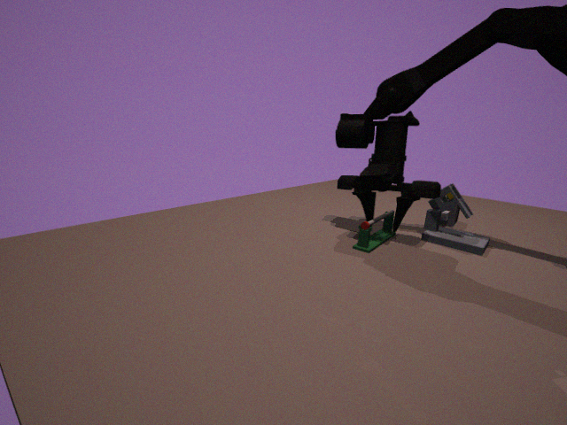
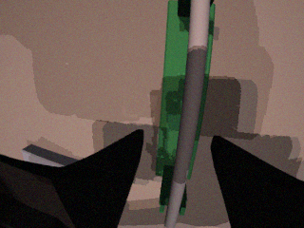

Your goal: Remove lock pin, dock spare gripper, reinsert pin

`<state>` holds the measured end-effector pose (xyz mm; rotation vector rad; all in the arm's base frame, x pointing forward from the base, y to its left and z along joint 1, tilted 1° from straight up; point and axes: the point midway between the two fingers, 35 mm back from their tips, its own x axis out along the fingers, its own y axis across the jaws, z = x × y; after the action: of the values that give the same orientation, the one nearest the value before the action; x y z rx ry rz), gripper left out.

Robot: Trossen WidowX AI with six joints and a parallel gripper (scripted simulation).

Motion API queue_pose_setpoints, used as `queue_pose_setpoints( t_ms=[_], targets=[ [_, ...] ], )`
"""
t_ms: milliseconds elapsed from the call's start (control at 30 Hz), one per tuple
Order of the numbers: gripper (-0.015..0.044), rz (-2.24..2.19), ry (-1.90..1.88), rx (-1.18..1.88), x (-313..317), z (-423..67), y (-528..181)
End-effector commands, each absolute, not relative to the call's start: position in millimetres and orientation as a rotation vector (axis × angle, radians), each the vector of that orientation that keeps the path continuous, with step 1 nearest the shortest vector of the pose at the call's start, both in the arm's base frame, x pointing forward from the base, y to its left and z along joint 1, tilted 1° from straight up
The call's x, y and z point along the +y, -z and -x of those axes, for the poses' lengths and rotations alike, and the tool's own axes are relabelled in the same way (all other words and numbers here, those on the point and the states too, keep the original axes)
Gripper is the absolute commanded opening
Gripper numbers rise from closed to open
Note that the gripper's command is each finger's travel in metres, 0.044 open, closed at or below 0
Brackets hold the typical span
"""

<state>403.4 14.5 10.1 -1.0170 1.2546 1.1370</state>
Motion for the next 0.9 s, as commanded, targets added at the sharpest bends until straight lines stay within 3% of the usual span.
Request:
queue_pose_setpoints(
  t_ms=[0,167,867],
  targets=[
    [0.0315,1.018,-1.136,1.254,14.5,-403.6,-10.4],
    [0.044,1.012,-1.144,1.263,14.6,-400.6,-24.2],
    [0.044,0.982,-1.185,1.315,14.5,-386.0,-71.3]
  ],
)
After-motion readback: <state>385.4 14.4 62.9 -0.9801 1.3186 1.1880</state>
